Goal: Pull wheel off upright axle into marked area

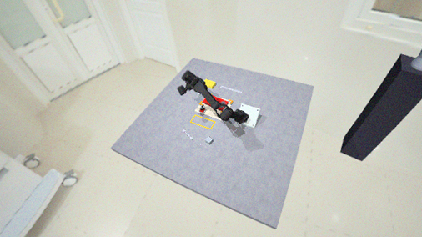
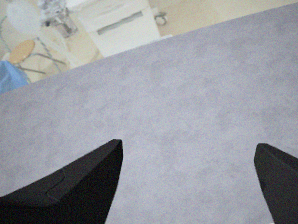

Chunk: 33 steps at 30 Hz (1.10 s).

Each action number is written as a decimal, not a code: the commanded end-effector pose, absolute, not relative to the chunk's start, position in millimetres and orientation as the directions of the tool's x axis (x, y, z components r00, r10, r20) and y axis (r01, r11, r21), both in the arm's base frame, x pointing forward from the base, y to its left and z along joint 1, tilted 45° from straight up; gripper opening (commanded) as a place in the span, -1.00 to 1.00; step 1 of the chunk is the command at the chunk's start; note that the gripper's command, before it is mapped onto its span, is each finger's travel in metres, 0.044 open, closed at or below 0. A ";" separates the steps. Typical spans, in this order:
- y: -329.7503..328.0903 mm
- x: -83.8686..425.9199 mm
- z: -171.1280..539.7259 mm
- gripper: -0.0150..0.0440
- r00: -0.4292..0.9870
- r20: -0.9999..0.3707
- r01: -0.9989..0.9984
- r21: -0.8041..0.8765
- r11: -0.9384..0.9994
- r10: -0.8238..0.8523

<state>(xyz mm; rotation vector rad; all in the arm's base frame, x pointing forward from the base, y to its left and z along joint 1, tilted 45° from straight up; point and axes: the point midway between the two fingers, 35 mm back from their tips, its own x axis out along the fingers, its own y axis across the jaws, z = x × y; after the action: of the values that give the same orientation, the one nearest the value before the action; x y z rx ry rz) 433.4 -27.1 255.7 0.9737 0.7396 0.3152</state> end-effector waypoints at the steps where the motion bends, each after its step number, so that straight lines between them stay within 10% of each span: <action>1: -19.4 427.5 178.9 0.53 0.506 -0.626 0.094 0.723 0.684 0.593; 13: 4.9 361.7 85.8 0.53 -0.091 -0.721 -0.122 0.693 0.711 0.687; 33: 28.7 361.2 65.9 0.53 -0.098 -0.719 -0.126 0.695 0.708 0.688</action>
<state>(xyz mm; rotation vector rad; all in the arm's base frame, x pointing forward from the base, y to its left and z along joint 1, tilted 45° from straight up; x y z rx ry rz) 364.2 15.2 77.7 0.4740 1.5149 0.7228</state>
